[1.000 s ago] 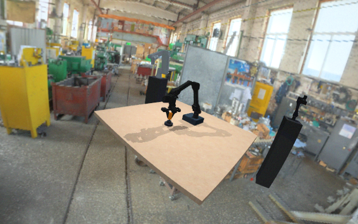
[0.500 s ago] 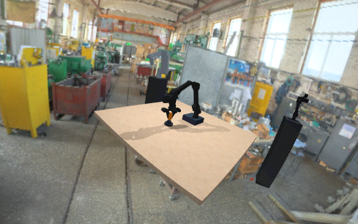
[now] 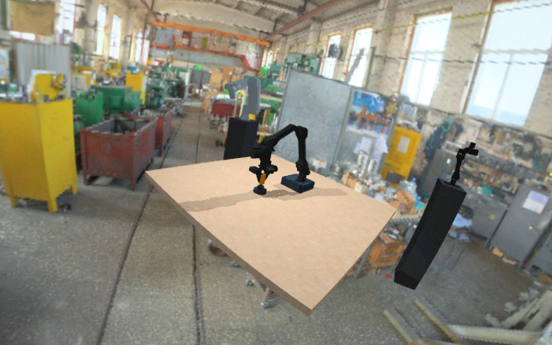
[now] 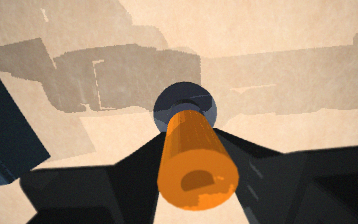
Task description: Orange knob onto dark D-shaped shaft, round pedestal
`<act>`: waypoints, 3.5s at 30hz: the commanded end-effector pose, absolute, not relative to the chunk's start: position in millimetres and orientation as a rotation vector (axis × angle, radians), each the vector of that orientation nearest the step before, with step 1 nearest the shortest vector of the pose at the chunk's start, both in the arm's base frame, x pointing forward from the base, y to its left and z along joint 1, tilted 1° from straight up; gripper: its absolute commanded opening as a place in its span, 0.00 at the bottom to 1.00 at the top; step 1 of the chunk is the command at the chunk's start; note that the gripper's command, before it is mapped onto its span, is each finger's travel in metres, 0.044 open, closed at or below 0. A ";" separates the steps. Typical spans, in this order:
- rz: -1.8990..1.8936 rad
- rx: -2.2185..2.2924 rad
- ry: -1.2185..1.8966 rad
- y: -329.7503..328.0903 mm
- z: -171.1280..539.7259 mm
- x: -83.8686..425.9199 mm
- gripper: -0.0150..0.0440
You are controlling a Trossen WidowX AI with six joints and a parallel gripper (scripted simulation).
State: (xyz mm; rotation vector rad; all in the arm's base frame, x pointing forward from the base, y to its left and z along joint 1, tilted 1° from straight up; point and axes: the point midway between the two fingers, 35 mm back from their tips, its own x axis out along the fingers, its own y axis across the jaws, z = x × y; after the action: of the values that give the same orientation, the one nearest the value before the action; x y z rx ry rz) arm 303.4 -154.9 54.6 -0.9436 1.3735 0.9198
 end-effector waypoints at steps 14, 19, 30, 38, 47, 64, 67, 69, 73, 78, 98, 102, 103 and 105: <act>0.944 -0.985 1.354 -158.2 52.1 308.7 0.25; 0.944 -0.985 1.354 -157.6 55.1 307.8 0.25; 1.102 -1.142 1.273 -155.5 56.7 303.8 0.25; 1.102 -1.142 1.274 -154.2 51.8 301.6 0.25; 1.105 -1.145 1.272 -154.3 51.1 301.8 0.25; 1.066 -1.106 1.293 -154.3 50.0 301.8 0.25; 1.077 -1.117 1.287 -154.0 50.1 301.4 0.25; 1.082 -1.121 1.285 -153.8 49.4 301.6 0.25; 1.086 -1.126 1.283 -153.7 49.0 302.0 0.25; 1.113 -1.153 1.267 -153.7 49.0 302.4 0.25; 1.045 -1.084 1.309 -154.3 35.4 301.7 0.25; 1.045 -1.084 1.309 -154.3 35.4 301.7 0.30; 1.045 -1.084 1.309 -154.3 35.4 301.7 0.34; 1.045 -1.084 1.309 -154.3 35.4 301.7 0.43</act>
State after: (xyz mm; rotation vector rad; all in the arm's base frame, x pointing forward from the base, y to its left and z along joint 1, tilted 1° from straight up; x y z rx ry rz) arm 301.7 -154.2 34.9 -1.0812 1.3097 1.0428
